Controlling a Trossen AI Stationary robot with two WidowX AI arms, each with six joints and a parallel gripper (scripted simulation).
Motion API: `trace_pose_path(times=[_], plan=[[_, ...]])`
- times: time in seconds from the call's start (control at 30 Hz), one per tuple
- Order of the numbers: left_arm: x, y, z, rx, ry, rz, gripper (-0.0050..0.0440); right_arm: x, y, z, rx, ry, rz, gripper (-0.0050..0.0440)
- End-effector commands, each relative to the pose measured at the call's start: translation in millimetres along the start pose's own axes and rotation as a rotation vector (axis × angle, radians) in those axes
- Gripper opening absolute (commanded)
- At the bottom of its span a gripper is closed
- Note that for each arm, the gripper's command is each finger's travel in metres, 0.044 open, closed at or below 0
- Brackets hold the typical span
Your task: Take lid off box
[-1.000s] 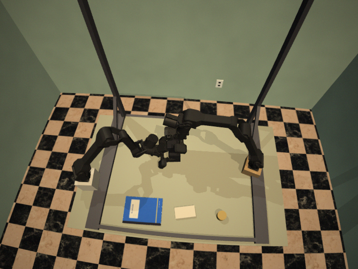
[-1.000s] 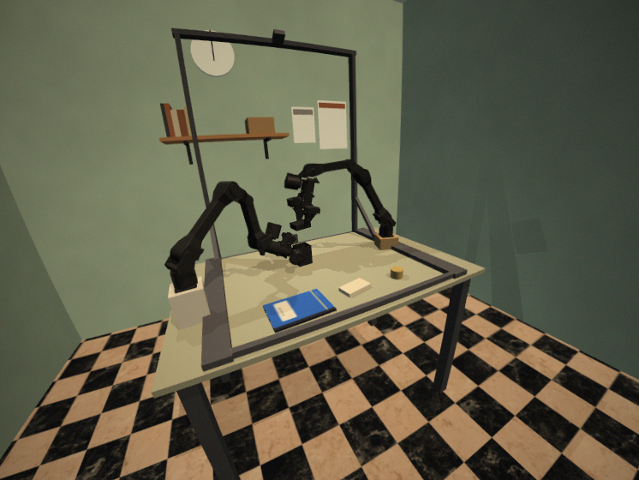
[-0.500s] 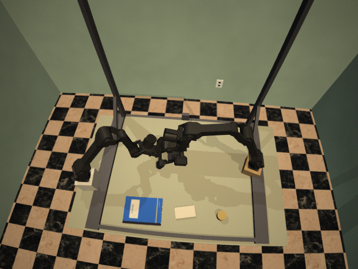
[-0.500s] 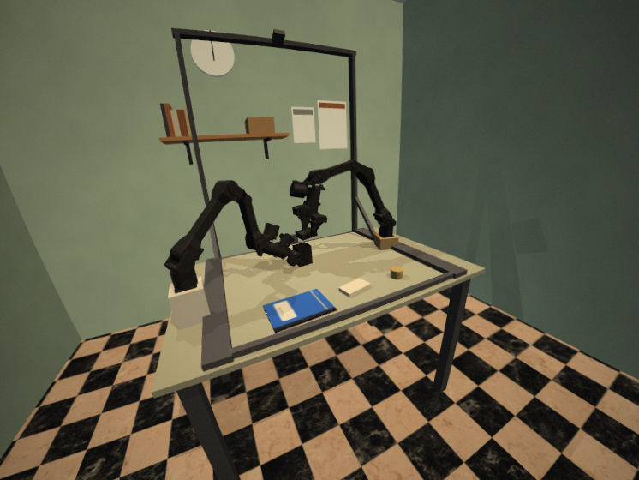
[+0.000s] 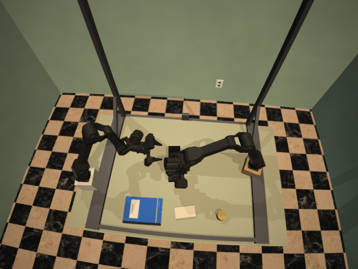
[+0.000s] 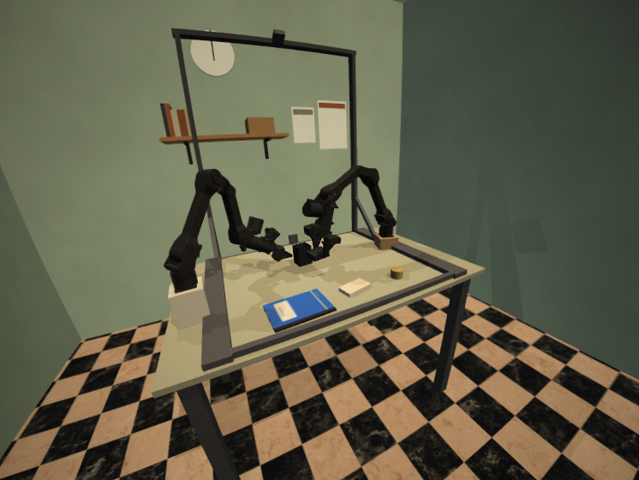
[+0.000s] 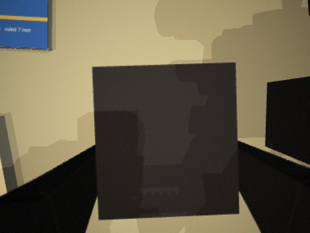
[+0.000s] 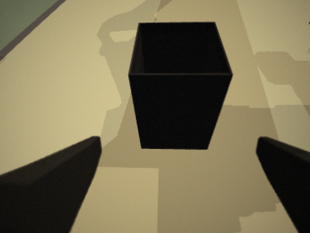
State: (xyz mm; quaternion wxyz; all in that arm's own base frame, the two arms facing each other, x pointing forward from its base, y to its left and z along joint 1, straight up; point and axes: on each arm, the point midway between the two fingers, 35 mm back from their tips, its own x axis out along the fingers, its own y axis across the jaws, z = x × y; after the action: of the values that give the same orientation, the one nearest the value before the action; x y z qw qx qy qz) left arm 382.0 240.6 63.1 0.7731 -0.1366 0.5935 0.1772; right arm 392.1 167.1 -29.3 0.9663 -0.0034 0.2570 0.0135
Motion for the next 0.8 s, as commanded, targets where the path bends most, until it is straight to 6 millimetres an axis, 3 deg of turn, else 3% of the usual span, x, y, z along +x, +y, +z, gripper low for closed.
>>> trace_pose_path(times=[0.0, 0.23, 0.37, 0.77], plan=[[19.3, 26.5, -3.1, 0.008, -0.004, -0.004, -0.005, -10.7, 0.5, 9.3, 0.015, -0.019, 0.001, 0.044], [28.7, 50.7, 2.4, 0.009, -0.028, 0.002, -0.005, -7.7, 0.5, 7.5, 0.011, -0.015, 0.002, 0.044], [39.4, 49.7, -7.4, 0.008, -0.004, -0.004, -0.005, -7.7, 0.5, 7.5, 0.011, -0.015, 0.002, 0.044], [58.6, 48.7, -12.3, 0.011, -0.003, -0.001, -0.005, -7.7, 0.5, 7.5, 0.011, -0.015, 0.002, 0.044]])
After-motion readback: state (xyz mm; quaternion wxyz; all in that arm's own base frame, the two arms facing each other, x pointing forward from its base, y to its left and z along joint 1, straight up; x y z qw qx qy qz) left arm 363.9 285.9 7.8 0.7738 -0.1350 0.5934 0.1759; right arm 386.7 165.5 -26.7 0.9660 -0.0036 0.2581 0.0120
